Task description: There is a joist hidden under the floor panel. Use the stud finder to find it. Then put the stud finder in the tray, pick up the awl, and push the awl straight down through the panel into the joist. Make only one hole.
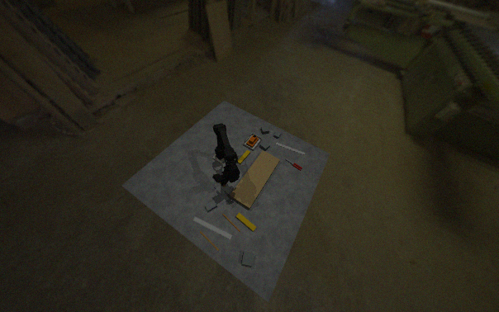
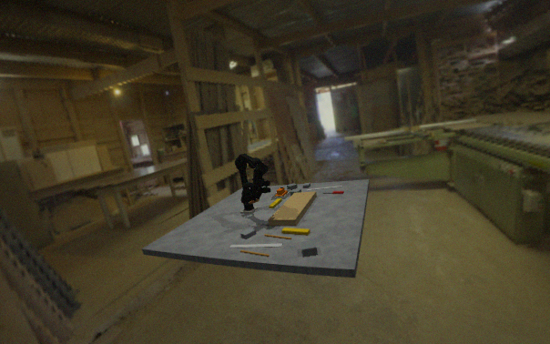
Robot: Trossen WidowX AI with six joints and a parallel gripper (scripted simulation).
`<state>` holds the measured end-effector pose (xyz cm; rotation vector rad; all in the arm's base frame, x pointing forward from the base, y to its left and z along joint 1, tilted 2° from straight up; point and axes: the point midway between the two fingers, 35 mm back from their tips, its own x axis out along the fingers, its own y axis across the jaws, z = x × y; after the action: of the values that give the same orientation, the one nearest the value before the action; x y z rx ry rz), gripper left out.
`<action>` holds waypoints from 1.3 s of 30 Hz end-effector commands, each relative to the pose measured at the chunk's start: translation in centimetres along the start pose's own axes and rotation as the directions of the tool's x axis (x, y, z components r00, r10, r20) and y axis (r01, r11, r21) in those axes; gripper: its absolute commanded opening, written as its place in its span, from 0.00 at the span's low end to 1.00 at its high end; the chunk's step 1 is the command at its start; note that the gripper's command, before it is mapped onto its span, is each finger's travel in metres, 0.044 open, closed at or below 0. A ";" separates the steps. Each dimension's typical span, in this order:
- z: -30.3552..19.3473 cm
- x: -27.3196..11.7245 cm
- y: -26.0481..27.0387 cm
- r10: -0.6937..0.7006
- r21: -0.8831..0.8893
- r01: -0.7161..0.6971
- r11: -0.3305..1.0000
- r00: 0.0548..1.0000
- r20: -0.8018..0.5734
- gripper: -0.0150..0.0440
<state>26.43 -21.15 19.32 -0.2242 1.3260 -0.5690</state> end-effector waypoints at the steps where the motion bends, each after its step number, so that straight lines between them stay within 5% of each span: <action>1: -0.1 -1.0 -0.7 -0.087 0.069 0.083 0.994 0.995 0.059 0.25; 19: -2.2 -5.2 -2.4 -0.435 0.474 0.280 0.835 0.863 0.257 0.25; 36: -6.8 -8.4 -3.2 -0.684 0.840 0.156 0.520 0.665 0.300 0.25; 39: -5.0 -7.7 -2.1 -0.622 0.772 0.163 0.615 0.702 0.347 0.25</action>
<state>18.97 -18.61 25.85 -0.0626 0.3423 -1.3093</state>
